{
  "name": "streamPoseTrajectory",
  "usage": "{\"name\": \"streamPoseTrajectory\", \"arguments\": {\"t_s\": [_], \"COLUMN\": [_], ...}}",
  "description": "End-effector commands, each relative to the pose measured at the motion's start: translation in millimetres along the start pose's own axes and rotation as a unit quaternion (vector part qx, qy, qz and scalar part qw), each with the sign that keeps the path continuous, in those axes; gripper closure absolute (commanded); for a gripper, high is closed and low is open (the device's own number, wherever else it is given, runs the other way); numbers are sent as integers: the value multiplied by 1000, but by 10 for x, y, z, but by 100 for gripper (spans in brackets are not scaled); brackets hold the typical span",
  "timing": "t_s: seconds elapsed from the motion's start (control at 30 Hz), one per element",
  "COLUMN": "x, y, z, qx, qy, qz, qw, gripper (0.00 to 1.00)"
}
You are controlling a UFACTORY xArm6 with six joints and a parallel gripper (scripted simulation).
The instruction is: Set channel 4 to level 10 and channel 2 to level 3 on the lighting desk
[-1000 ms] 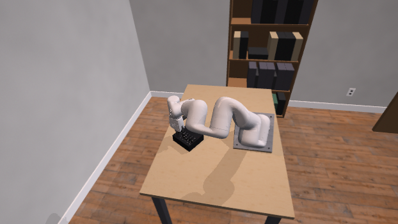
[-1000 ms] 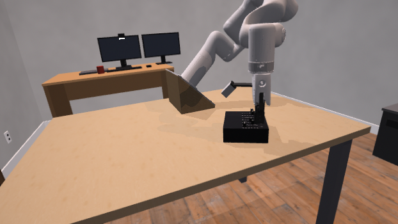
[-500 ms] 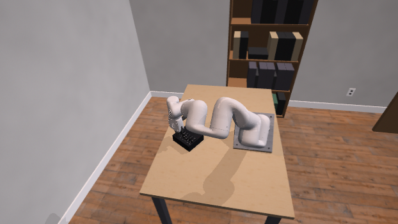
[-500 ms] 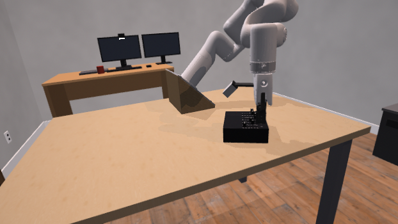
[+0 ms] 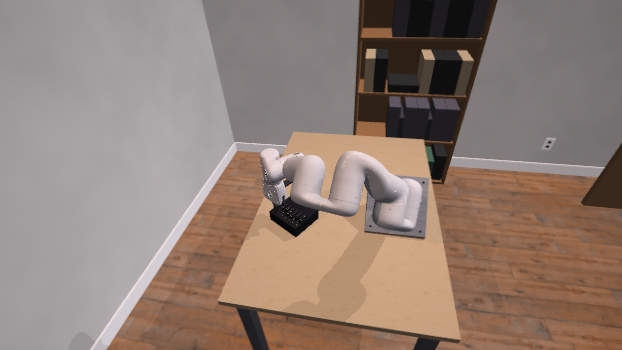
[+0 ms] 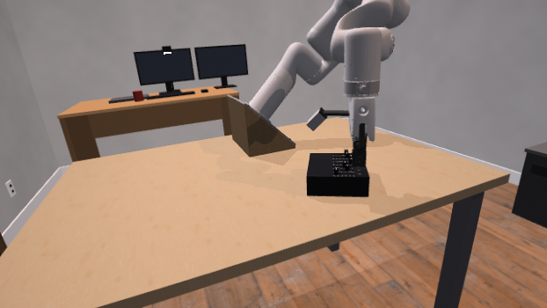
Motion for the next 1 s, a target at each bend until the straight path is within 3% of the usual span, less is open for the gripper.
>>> {"name": "streamPoseTrajectory", "arguments": {"t_s": [0.0, 0.33, 0.87, 0.97], "x": [-9, -9, -3, 169], "y": [8, 8, 9, 63], "z": [-134, -318, -332, -317], "qx": [-1, -1, -1, -1], "qy": [-2, -2, -2, -2], "qz": [-1, -1, -1, -1], "qw": [1000, 1000, 1000, 1000], "gripper": [100, 100, 100, 100]}}
Point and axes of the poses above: the point where the finger pads meet when closed, its own z axis out along the fingers, its own x axis across the jaws, y = z × x, the point moved 3 cm from there along -z, back along the fingers, and after that the axes turned 1 degree about z, right-handed, at the moved point
